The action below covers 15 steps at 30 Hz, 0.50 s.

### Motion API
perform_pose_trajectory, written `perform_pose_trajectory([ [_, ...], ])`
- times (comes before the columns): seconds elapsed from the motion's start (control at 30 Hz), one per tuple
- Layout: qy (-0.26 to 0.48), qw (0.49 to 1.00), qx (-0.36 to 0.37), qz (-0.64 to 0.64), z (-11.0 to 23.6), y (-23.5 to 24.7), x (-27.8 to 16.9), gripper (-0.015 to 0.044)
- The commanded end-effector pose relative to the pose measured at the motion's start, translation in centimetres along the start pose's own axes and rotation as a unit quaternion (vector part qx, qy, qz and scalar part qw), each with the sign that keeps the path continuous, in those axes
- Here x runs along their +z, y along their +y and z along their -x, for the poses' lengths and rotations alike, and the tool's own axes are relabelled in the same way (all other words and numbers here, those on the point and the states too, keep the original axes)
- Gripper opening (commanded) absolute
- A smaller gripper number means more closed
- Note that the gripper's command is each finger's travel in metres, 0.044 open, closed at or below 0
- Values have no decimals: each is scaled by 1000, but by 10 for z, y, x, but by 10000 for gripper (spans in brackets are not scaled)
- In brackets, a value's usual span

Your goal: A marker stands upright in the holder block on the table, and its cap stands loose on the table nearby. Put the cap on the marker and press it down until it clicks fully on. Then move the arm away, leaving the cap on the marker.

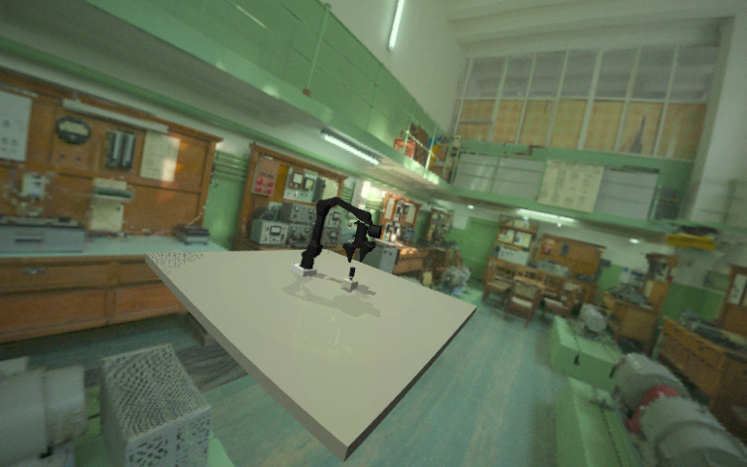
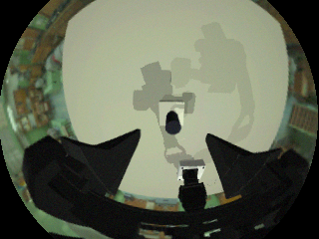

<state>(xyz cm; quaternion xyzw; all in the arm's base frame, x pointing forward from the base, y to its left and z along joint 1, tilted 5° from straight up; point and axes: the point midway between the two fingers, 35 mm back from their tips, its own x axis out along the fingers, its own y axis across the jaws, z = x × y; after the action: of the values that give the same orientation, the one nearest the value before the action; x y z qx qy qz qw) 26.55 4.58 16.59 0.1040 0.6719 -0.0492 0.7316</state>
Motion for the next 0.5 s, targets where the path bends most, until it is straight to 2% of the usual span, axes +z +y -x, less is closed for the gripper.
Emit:
perform_pose_trajectory([
  [0.0, 5, 1000, -1, 1, 9, -1, -3, 440],
  [0.13, 4, 999, -3, 39, -1, -1, -5, 335],
  [0.47, 4, 999, -3, 39, -1, -1, -5, 72],
])
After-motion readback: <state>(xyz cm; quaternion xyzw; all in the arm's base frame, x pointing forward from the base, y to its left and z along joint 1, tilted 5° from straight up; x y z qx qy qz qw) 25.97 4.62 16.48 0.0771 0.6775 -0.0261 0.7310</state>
